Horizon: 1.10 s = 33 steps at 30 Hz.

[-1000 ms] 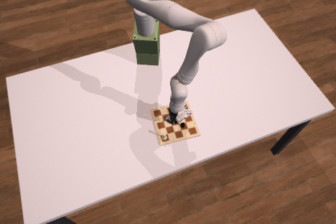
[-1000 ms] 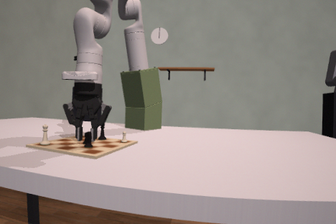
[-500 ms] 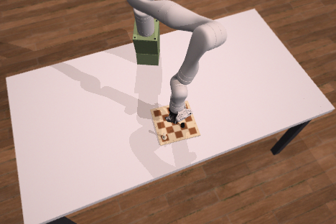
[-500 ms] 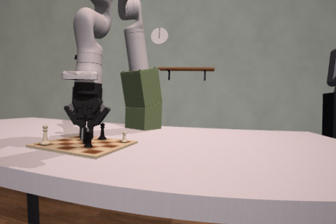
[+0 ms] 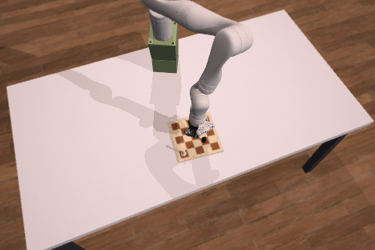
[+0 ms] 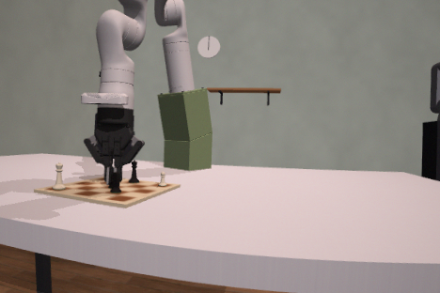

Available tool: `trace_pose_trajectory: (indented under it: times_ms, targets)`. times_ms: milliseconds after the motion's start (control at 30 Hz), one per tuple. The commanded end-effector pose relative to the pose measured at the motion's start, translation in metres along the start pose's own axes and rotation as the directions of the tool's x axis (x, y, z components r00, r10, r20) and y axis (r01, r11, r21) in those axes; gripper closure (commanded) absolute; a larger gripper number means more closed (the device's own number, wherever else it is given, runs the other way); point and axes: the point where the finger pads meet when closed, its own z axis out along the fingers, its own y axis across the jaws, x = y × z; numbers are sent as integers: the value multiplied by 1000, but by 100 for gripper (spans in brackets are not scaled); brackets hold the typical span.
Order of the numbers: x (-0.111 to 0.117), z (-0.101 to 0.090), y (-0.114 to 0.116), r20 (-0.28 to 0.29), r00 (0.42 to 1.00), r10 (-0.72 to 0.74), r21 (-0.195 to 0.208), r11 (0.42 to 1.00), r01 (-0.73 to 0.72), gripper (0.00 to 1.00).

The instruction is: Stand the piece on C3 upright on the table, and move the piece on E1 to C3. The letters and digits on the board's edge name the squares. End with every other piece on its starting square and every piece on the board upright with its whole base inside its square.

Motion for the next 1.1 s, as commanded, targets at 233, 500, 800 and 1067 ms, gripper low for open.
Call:
trace_pose_trajectory:
  times_ms: [233, 500, 800, 1067]
  targets:
    - [0, 0, 0, -1, 1000, 0, 0, 1000, 0, 100]
    - [0, -13, 0, -1, 1000, 0, 0, 1000, 0, 100]
    - [0, -50, 0, -1, 1000, 0, 0, 1000, 0, 100]
    - [0, -78, 0, -1, 1000, 0, 0, 1000, 0, 100]
